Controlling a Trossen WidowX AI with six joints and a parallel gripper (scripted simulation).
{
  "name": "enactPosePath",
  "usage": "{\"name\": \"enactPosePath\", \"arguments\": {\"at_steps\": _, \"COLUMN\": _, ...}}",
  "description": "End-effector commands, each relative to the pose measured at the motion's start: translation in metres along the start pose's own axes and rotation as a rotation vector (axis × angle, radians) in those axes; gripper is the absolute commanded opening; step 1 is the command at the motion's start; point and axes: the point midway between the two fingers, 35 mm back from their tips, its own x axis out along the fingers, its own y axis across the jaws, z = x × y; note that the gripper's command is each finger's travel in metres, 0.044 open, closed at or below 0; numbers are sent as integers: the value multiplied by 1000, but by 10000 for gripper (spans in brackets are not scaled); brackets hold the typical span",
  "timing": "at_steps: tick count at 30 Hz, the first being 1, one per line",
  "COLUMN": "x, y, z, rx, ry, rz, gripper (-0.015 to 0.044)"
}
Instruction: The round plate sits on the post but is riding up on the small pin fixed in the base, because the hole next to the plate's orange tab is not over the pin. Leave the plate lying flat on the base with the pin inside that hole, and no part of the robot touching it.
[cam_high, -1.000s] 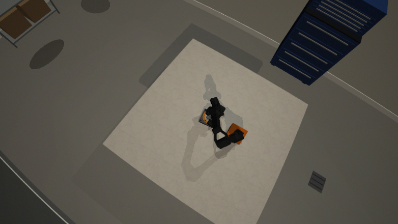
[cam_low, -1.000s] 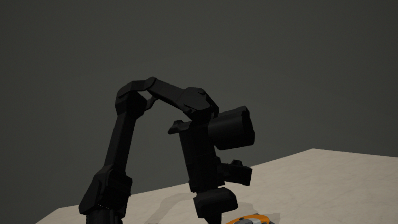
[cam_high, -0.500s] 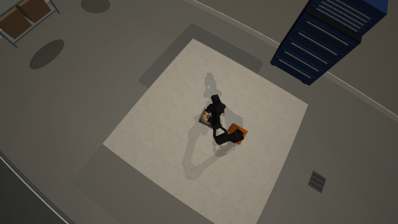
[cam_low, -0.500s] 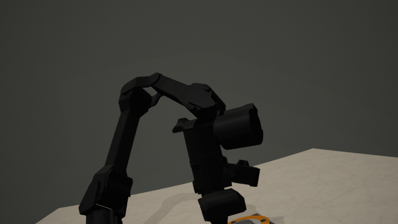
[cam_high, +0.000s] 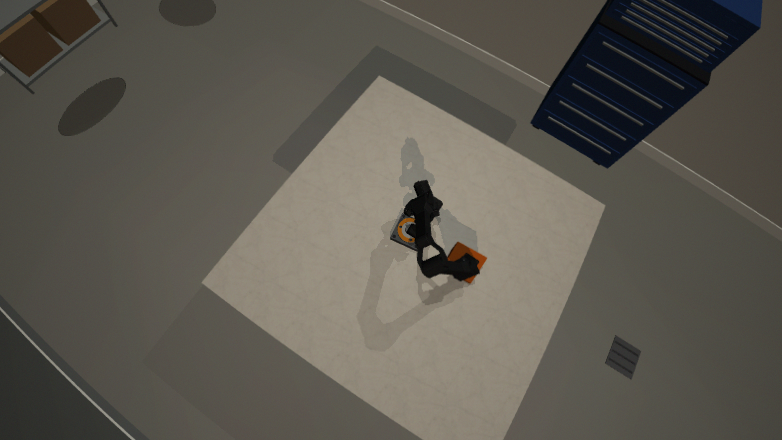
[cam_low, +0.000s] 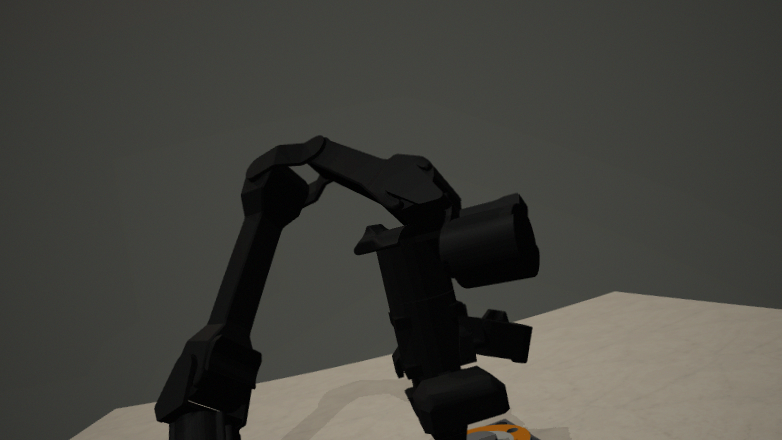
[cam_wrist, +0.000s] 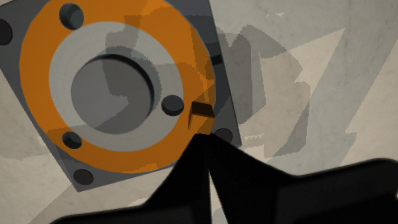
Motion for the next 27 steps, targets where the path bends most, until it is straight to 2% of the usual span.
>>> {"name": "enactPosePath", "arguments": {"at_steps": 1, "x": 0, "y": -3, "z": 3, "rx": 0, "ry": 6, "rz": 1, "gripper": 0}}
{"name": "enactPosePath", "arguments": {"at_steps": 27, "x": 0, "y": -8, "z": 21, "rx": -1, "ry": 5, "rz": 1, "gripper": 0}}
